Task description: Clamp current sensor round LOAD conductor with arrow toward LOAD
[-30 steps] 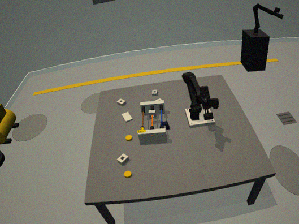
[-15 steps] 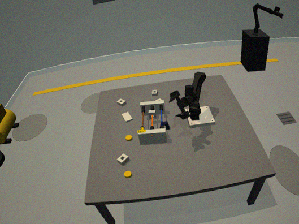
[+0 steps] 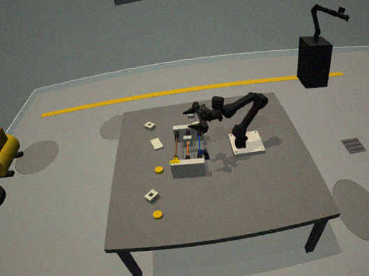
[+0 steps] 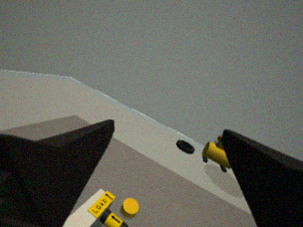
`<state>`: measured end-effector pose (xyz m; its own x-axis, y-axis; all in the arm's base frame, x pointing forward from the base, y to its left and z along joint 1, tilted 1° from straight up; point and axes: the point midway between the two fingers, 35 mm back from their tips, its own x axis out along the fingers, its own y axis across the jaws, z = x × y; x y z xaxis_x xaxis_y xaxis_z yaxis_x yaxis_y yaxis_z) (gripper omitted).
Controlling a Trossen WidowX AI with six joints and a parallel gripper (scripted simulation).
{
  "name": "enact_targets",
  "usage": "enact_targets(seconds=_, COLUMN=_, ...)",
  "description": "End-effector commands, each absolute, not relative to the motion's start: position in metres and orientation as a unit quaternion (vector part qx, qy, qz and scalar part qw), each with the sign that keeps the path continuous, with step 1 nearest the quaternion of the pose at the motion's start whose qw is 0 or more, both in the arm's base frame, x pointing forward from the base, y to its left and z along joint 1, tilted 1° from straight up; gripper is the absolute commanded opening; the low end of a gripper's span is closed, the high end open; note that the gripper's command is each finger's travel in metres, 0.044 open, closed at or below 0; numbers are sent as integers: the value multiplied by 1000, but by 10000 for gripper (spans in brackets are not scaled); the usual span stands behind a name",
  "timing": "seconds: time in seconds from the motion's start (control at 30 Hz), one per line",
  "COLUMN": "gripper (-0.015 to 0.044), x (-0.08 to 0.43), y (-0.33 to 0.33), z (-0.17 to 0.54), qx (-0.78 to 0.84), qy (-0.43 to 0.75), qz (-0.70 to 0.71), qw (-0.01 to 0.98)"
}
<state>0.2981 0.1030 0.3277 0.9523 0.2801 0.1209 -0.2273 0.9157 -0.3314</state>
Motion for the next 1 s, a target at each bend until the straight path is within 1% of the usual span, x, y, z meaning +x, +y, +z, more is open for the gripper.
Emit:
enact_targets(seconds=0.0, gripper=440, x=310, y=55, z=326, qx=-87, qy=-51, qz=71, qw=992)
enact_targets(seconds=0.17, gripper=440, x=316, y=2, z=323, qx=-3, qy=-26, qz=3, qw=1000)
enact_targets(seconds=0.33, gripper=440, x=316, y=0, z=323, qx=0, qy=-25, qz=0, qw=1000)
enact_targets(seconds=0.4, gripper=440, x=322, y=4, z=320, qx=0, qy=-6, qz=7, qw=1000)
enact_targets(seconds=0.67, gripper=440, x=378, y=67, z=278, qx=-13, qy=214, qz=85, qw=973)
enact_targets(seconds=0.8, gripper=440, x=390, y=96, z=251, qx=-36, qy=324, qz=114, qw=938)
enact_targets(seconds=0.97, gripper=440, x=391, y=132, z=216, qx=-72, qy=454, qz=146, qw=876)
